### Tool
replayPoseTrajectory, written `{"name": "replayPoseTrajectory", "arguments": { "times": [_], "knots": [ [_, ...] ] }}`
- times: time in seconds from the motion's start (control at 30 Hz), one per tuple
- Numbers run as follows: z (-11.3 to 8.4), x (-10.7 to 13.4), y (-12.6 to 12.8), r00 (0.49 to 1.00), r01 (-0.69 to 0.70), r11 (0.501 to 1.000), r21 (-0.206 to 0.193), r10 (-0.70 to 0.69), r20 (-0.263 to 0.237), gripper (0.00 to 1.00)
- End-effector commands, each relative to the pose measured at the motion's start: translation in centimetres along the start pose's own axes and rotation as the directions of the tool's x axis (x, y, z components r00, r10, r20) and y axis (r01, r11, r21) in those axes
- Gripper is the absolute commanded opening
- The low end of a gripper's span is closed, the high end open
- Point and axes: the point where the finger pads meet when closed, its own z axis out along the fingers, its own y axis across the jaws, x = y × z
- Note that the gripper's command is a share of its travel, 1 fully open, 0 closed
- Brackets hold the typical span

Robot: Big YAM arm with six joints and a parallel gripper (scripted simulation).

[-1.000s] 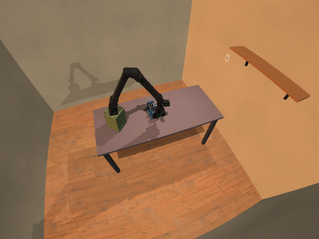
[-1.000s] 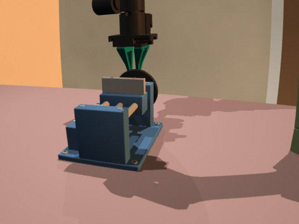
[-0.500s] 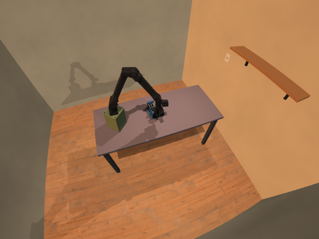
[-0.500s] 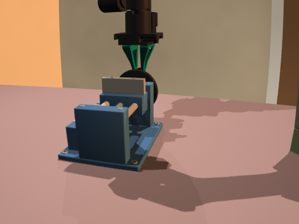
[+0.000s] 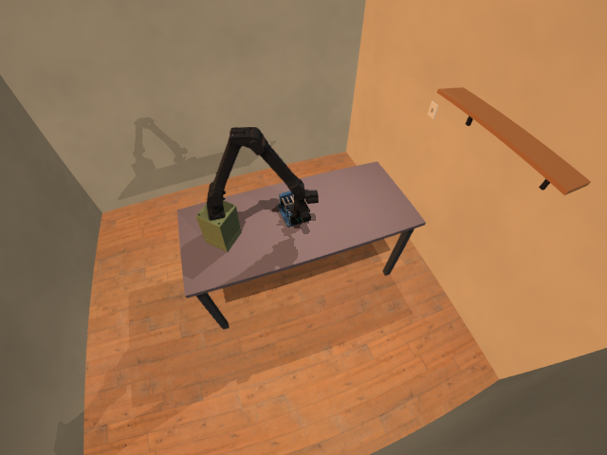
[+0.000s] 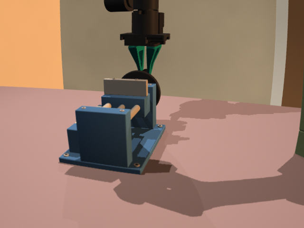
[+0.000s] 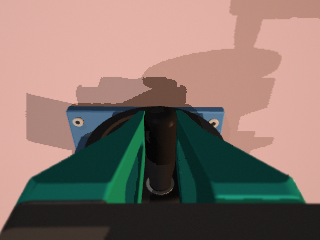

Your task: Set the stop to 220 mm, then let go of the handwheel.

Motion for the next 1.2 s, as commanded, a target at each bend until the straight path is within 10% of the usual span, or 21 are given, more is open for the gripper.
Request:
{"name": "replayPoseTrajectory", "arguments": {
  "times": [0.0, 1.17],
  "knots": [
    [-1.3, -1.0, -0.8, 1.000, -0.002, 1.000, -0.014, 0.002, 0.011, 0.06],
    [1.9, -0.6, -4.3, 1.000, -0.001, 1.000, 0.026, 0.001, 0.001, 0.06]
  ]
}}
